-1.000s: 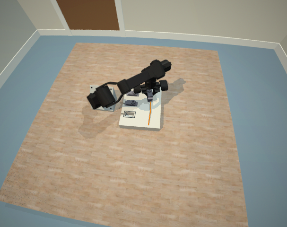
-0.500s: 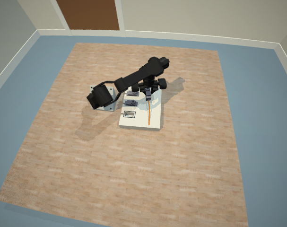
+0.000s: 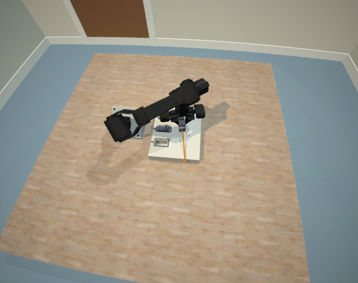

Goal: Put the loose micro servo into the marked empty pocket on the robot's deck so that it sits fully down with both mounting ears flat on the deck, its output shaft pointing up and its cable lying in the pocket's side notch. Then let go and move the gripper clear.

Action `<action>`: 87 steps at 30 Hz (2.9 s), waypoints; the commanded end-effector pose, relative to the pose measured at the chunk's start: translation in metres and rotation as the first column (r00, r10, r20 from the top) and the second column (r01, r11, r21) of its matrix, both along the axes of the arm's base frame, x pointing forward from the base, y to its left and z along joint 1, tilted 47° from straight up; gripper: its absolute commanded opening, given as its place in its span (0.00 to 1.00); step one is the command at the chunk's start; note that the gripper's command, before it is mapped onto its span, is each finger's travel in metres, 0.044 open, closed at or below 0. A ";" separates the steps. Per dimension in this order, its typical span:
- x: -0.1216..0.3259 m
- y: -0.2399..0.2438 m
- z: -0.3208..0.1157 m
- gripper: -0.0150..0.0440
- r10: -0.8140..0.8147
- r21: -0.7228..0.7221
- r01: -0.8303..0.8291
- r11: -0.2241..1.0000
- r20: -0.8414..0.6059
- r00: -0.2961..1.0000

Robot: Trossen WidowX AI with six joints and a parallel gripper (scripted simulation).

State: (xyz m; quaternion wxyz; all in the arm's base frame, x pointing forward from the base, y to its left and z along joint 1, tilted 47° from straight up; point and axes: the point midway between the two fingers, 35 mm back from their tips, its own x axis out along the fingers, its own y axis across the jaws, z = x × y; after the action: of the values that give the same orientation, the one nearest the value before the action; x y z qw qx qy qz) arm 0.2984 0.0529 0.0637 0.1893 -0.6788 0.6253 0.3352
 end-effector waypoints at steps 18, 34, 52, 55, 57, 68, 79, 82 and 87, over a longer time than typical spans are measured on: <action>0.001 -0.045 0.050 0.25 -0.126 0.008 0.126 0.992 0.144 0.982; 0.001 -0.045 0.051 0.25 -0.466 0.131 0.467 0.874 0.498 0.732; 0.001 -0.045 0.051 0.25 -0.673 0.400 0.677 0.618 0.714 0.192; 0.001 -0.045 0.051 0.25 -0.684 0.452 0.688 0.568 0.724 0.089; 0.001 -0.045 0.051 0.25 -0.686 0.487 0.690 0.535 0.727 0.019; 0.001 -0.045 0.051 0.25 -0.672 0.599 0.677 0.428 0.712 -0.205; -0.034 -0.045 0.051 0.25 -0.672 0.598 0.678 0.428 0.712 -0.204; -0.048 -0.045 0.051 0.25 -0.672 0.597 0.679 0.428 0.712 -0.203; -0.070 -0.045 0.051 0.25 -0.672 0.596 0.680 0.428 0.712 -0.202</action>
State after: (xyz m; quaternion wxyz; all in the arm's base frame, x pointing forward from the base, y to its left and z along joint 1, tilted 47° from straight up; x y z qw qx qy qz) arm 0.2405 0.0066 0.1121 0.6436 -0.2862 0.6548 -0.2740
